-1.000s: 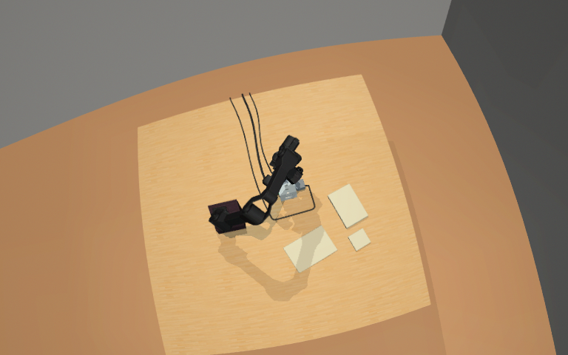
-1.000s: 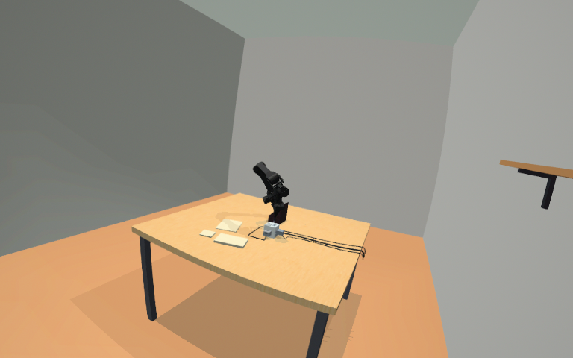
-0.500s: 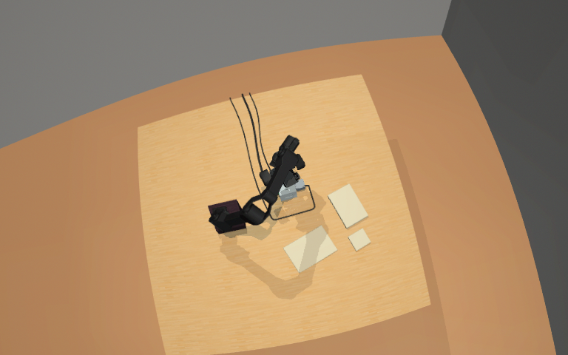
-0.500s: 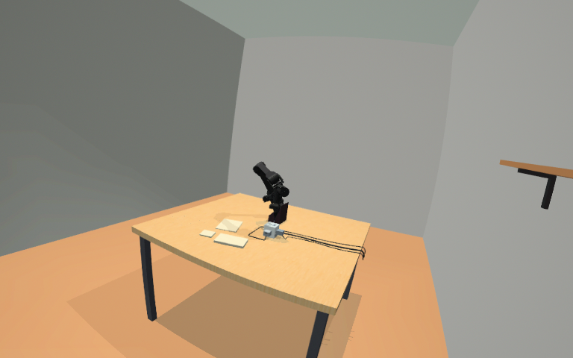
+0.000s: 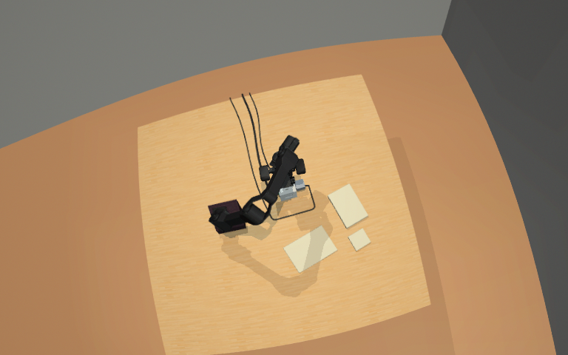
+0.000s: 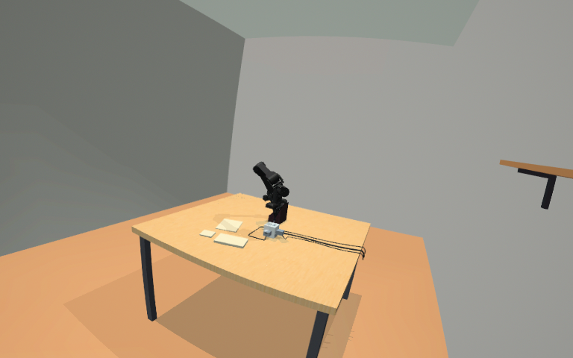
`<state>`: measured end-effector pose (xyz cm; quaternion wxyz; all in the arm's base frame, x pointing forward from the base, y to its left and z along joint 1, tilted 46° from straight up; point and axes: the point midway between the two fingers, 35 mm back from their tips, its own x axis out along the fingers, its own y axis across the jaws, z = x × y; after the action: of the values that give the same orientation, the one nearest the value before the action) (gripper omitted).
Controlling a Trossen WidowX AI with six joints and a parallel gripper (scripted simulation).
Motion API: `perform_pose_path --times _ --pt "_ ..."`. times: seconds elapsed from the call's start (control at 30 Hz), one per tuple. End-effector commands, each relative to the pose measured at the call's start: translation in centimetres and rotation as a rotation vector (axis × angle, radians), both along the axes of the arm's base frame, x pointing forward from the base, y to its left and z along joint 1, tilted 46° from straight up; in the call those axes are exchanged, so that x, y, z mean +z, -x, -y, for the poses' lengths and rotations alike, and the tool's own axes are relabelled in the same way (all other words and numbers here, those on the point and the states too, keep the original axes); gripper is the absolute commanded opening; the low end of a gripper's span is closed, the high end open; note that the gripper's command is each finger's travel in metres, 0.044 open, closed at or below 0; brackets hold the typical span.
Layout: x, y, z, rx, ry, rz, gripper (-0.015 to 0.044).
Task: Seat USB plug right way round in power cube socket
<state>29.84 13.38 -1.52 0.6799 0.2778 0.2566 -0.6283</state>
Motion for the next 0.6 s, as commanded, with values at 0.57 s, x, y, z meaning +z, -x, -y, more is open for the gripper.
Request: perform_pose_path --times 0.57 --pt "-0.11 0.0 0.06 0.0 -0.002 0.001 0.0"
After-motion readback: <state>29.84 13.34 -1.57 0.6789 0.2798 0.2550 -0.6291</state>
